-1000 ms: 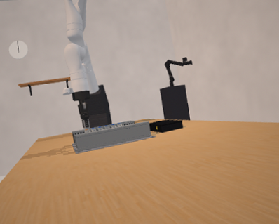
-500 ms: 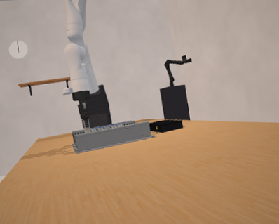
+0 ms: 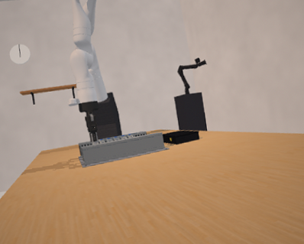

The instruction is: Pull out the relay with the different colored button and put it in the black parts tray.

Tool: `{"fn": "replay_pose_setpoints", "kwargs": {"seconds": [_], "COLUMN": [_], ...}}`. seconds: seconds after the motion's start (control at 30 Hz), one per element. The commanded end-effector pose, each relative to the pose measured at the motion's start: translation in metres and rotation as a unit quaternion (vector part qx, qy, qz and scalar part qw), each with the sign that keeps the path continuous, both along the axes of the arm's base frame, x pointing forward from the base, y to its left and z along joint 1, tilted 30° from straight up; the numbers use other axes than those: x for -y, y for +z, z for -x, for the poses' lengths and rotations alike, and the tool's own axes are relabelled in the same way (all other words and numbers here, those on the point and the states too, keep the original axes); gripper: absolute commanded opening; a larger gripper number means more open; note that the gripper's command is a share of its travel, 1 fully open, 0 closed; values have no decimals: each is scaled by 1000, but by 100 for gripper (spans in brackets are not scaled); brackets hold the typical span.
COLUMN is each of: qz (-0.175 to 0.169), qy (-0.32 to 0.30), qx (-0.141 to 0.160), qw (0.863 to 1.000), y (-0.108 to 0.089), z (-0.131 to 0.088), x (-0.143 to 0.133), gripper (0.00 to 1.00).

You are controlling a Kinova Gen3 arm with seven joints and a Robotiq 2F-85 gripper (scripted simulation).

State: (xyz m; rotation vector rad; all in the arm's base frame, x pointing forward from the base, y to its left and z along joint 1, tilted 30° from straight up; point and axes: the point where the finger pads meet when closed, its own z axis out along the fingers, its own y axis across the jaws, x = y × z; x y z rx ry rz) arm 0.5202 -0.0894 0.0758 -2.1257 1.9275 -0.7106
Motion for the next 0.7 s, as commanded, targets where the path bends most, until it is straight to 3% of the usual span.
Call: {"fn": "replay_pose_setpoints", "kwargs": {"seconds": [0.0, 0.67], "qz": [0, 0], "qy": [2, 2], "qx": [1, 1], "qw": [1000, 1000], "y": [-4, -18], "z": [-4, -11], "x": [0, 3], "gripper": [61, 61]}}
